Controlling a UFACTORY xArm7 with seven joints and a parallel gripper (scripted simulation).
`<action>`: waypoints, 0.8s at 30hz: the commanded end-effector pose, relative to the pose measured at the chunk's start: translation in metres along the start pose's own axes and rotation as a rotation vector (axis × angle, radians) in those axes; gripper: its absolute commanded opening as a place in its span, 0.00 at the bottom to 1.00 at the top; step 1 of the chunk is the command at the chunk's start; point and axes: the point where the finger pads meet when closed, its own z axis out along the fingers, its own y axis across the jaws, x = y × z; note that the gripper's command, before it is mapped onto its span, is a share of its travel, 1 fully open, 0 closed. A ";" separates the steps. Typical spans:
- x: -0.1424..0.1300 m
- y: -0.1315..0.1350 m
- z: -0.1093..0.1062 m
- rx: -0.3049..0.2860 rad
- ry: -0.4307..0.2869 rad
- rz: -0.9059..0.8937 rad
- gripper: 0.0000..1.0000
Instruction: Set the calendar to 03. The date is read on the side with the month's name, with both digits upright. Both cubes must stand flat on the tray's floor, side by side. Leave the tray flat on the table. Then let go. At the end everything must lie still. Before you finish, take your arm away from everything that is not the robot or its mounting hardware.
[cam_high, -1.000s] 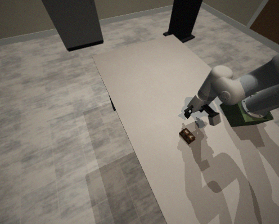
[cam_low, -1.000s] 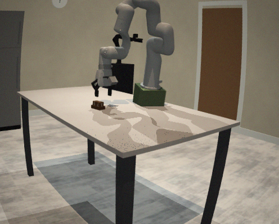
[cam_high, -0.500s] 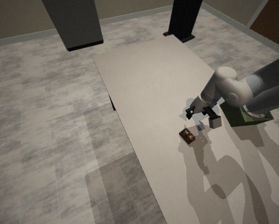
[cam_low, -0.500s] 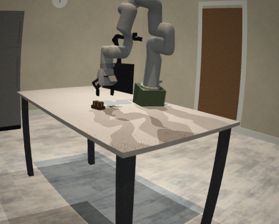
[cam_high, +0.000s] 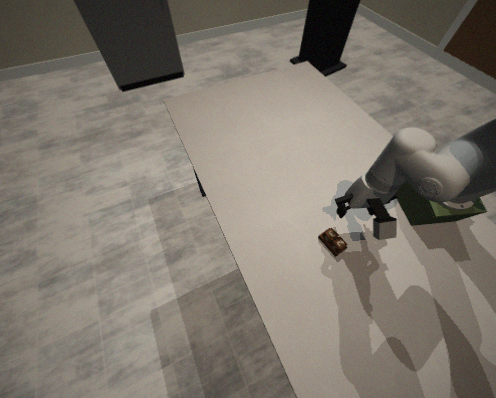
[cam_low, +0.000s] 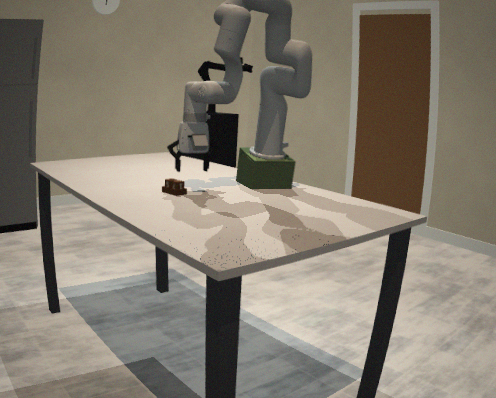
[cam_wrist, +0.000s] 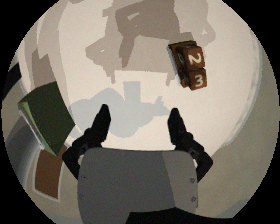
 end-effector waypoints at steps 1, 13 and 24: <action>0.005 -0.001 -0.001 0.003 -0.006 0.061 1.00; 0.027 -0.010 -0.001 0.002 -0.006 0.194 1.00; 0.051 -0.020 -0.001 0.002 -0.006 0.361 1.00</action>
